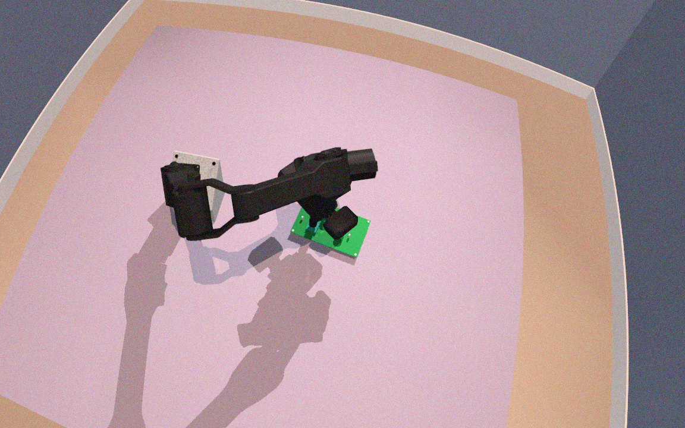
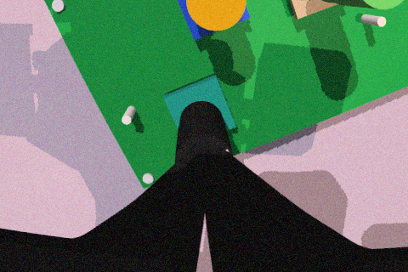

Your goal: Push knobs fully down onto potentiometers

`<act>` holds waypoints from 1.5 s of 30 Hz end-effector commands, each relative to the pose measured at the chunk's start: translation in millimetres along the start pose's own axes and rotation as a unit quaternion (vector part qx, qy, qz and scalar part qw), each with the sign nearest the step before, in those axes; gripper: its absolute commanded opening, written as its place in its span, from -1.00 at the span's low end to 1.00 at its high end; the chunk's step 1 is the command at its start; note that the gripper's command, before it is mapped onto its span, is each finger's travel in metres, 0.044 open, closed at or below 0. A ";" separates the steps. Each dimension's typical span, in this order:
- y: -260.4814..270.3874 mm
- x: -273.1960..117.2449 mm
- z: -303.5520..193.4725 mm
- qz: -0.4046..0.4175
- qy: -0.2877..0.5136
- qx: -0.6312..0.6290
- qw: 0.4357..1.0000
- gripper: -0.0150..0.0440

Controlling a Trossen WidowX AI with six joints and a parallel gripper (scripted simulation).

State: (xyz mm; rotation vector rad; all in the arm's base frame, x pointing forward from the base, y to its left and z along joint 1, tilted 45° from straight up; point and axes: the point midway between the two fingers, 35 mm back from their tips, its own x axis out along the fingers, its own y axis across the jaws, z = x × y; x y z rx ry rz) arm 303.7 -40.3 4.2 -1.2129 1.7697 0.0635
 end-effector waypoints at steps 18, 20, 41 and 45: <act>-0.4 7.8 -0.7 0.003 0.005 0.002 1.000 -0.49; -0.4 7.8 -0.7 0.003 0.005 0.002 1.000 -0.49; -0.5 -8.7 -0.2 0.003 0.005 0.002 1.000 -0.49; -0.5 -14.9 -0.2 0.003 0.005 0.002 1.000 -0.49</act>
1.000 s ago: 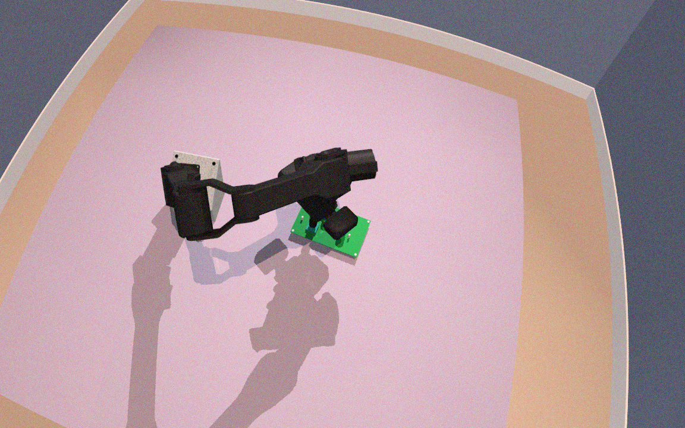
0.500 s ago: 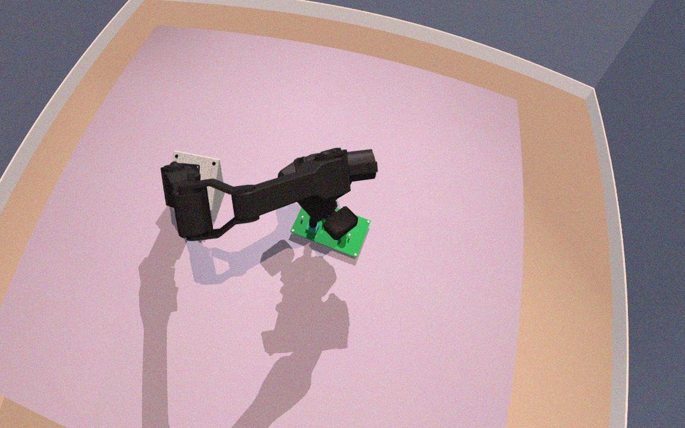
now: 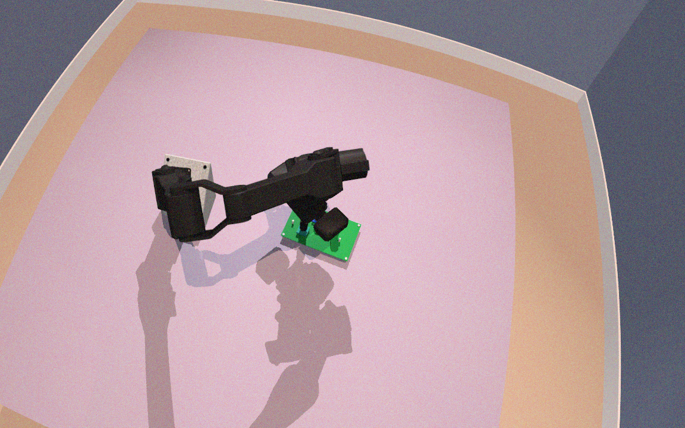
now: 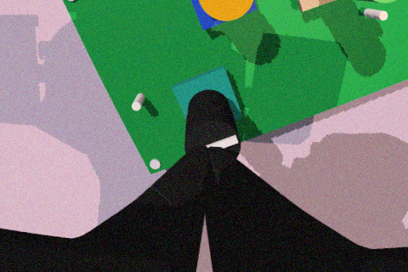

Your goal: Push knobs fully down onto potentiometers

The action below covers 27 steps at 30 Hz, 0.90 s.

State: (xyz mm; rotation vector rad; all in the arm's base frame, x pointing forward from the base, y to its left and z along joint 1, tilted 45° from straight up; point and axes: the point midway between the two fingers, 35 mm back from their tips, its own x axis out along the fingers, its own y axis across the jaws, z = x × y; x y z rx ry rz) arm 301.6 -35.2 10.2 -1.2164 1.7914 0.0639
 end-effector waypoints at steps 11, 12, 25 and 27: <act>0.1 -3.6 0.6 0.001 -0.002 -0.001 1.000 0.13; 0.4 -5.1 1.4 0.004 -0.006 -0.005 1.000 0.04; -11.3 -22.2 19.8 0.020 -0.017 0.144 0.989 -0.49; -13.9 -24.1 22.7 0.019 -0.016 0.178 0.984 -0.49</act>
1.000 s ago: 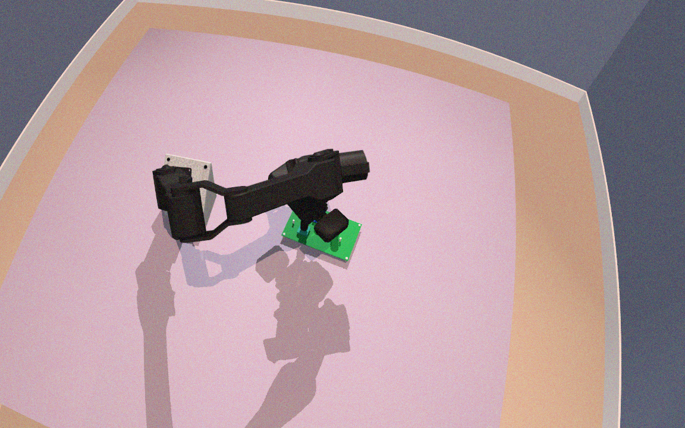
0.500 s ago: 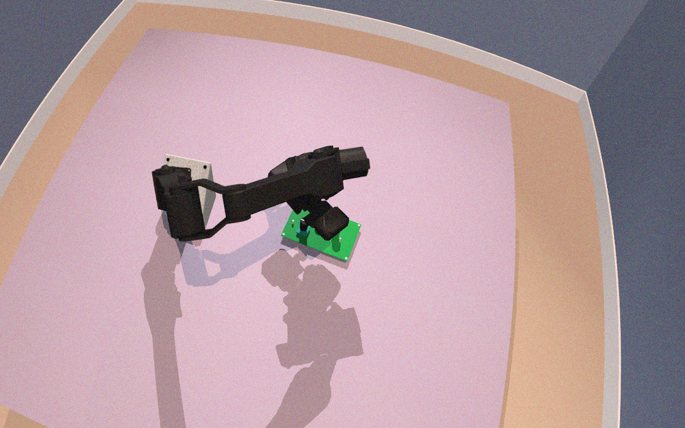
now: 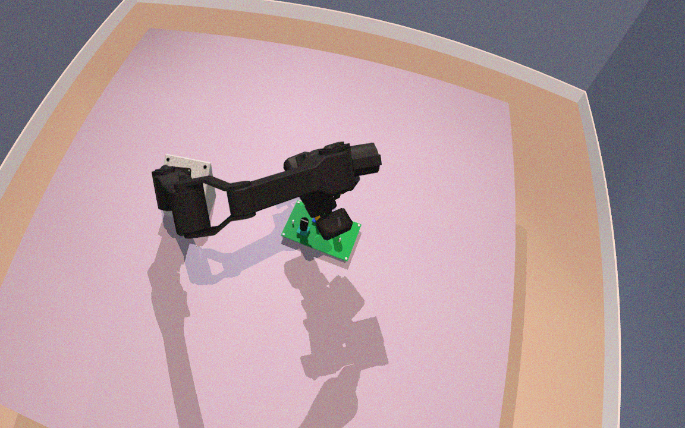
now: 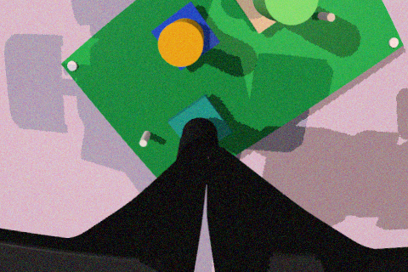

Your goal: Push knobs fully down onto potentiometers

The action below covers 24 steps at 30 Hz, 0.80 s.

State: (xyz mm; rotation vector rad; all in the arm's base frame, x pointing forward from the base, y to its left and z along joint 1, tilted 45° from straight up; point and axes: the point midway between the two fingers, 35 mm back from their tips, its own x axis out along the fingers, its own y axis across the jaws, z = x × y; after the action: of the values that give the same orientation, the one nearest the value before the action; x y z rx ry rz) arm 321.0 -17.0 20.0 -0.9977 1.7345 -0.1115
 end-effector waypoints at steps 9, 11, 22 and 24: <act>-9.8 -11.1 22.8 -0.008 0.002 0.210 0.978 -0.49; -11.3 -12.8 26.1 -0.010 0.002 0.244 0.970 -0.49; -18.5 -22.1 44.1 -0.019 0.000 0.424 0.906 -0.49; -19.7 -23.7 47.2 -0.021 -0.001 0.455 0.890 -0.49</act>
State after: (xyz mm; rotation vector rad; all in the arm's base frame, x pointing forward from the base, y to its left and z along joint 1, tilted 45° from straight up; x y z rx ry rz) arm 365.6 1.5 27.8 -0.4050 1.4522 -0.7825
